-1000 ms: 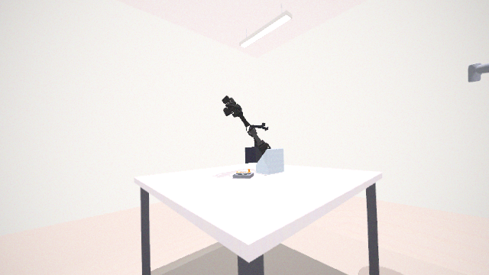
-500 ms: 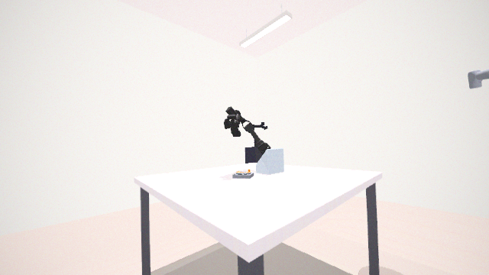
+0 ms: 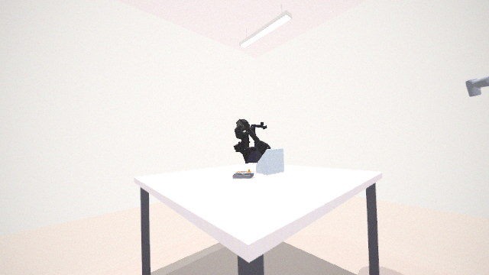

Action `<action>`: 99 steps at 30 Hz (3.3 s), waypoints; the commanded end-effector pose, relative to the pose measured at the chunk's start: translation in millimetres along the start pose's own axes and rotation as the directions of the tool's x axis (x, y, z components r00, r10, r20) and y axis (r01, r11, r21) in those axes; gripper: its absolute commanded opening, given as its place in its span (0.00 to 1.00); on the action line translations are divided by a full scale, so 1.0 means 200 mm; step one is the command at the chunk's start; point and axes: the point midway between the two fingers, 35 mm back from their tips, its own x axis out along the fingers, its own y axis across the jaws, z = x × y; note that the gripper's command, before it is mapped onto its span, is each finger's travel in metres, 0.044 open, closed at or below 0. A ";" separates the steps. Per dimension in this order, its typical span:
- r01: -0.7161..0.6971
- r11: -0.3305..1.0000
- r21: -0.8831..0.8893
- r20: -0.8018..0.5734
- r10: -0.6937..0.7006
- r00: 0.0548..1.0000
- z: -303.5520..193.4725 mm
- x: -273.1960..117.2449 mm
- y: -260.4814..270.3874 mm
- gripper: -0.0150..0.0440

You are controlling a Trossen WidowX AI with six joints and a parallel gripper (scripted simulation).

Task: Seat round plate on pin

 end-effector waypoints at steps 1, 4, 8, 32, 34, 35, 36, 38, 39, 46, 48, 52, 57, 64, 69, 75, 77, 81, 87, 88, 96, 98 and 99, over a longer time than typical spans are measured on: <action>0.062 0.991 -0.117 -0.048 -0.068 0.997 -0.08 0.07 -0.03 0.25; 0.061 0.991 -0.117 -0.048 -0.067 0.997 -0.09 0.07 -0.01 0.25; 0.061 0.991 -0.117 -0.048 -0.067 0.997 -0.09 0.07 -0.01 0.25; 0.063 0.991 -0.117 -0.048 -0.069 0.996 -0.11 0.32 0.01 0.25; 0.063 0.991 -0.117 -0.048 -0.069 0.997 -0.12 0.32 0.03 0.25; 0.063 0.991 -0.117 -0.048 -0.069 0.997 -0.12 0.32 0.04 0.25; 0.063 0.991 -0.117 -0.048 -0.069 0.997 -0.12 0.32 0.04 0.25; 0.063 0.991 -0.117 -0.048 -0.068 0.997 -0.12 0.32 0.06 0.25; 0.063 0.991 -0.117 -0.048 -0.068 0.997 -0.12 0.32 0.06 0.25; 0.062 0.991 -0.117 -0.048 -0.068 0.997 -0.12 0.33 0.10 0.25; 0.062 0.991 -0.117 -0.048 -0.068 0.997 -0.11 0.33 0.11 0.25; 0.062 0.991 -0.116 -0.047 -0.068 0.997 -0.11 0.33 0.13 0.25; 0.062 0.991 -0.116 -0.047 -0.067 0.997 -0.10 0.33 0.16 0.25; 0.061 0.991 -0.116 -0.047 -0.067 0.997 -0.09 0.33 0.19 0.25; 0.061 0.991 -0.116 -0.047 -0.067 0.997 -0.07 0.34 0.22 0.25; 0.061 0.991 -0.115 -0.047 -0.066 0.997 -0.04 0.34 0.25 0.25; 0.061 0.991 -0.115 -0.046 -0.066 0.997 -0.03 0.34 0.25 0.25; 0.060 0.992 -0.115 -0.046 -0.066 0.997 -0.02 0.34 0.27 0.25; 0.060 0.992 -0.115 -0.046 -0.066 0.997 0.01 0.34 0.29 0.25; 0.060 0.992 -0.115 -0.046 -0.066 0.997 0.02 0.34 0.29 0.25; 0.060 0.992 -0.114 -0.046 -0.066 0.997 0.06 0.34 0.31 0.25; 0.060 0.992 -0.114 -0.045 -0.066 0.997 0.07 0.34 0.31 0.25; 0.060 0.992 -0.114 -0.045 -0.066 0.997 0.07 0.34 0.31 0.25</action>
